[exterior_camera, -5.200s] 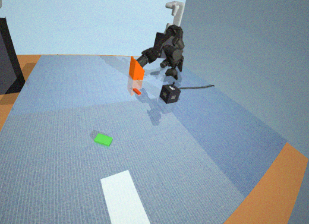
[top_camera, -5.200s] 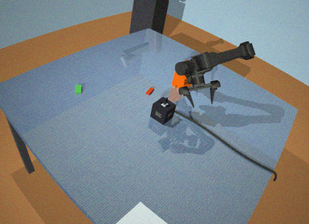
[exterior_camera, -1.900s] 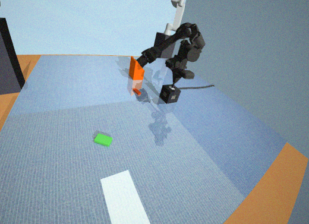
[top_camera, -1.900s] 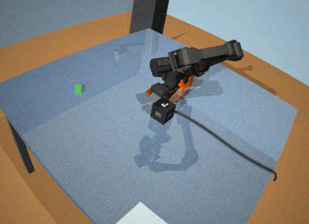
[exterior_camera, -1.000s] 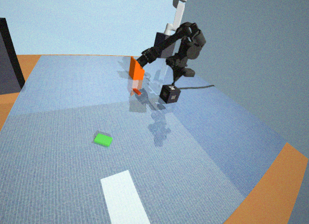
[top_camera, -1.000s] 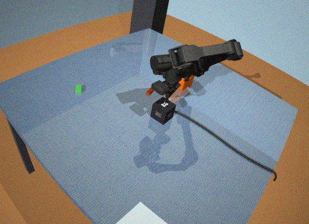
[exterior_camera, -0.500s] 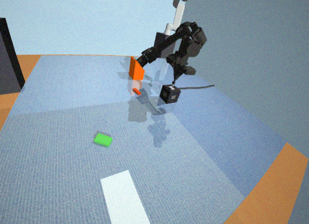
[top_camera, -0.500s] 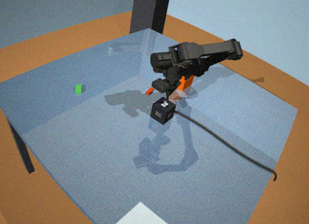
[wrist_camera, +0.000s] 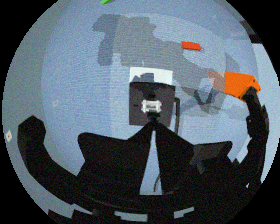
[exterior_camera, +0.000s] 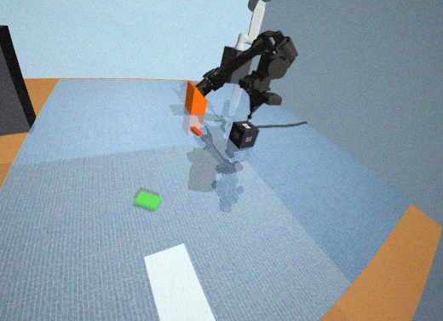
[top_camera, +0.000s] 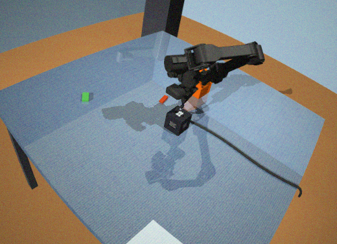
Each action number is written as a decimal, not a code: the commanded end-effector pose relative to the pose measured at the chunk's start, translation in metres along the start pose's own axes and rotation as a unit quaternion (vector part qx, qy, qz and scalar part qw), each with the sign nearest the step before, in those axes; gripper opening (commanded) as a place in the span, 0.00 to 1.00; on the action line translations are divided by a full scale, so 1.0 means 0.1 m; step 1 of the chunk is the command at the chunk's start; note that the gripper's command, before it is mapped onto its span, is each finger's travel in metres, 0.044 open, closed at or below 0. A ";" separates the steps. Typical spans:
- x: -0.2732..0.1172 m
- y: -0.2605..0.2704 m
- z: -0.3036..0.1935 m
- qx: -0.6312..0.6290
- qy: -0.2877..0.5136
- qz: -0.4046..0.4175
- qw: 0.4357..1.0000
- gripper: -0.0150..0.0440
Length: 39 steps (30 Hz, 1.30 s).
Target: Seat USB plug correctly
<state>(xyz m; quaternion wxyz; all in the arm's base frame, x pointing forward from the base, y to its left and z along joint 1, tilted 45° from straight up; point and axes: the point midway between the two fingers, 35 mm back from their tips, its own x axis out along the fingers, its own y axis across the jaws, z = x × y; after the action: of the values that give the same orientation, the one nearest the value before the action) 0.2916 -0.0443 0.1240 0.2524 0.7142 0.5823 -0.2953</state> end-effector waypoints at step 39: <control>0.01 0.00 0.00 -0.490 0.001 -0.001 0.872 0.25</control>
<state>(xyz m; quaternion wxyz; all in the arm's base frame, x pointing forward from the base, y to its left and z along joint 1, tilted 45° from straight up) 0.2915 -0.0439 0.1237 0.5467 0.5238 0.6533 -0.0012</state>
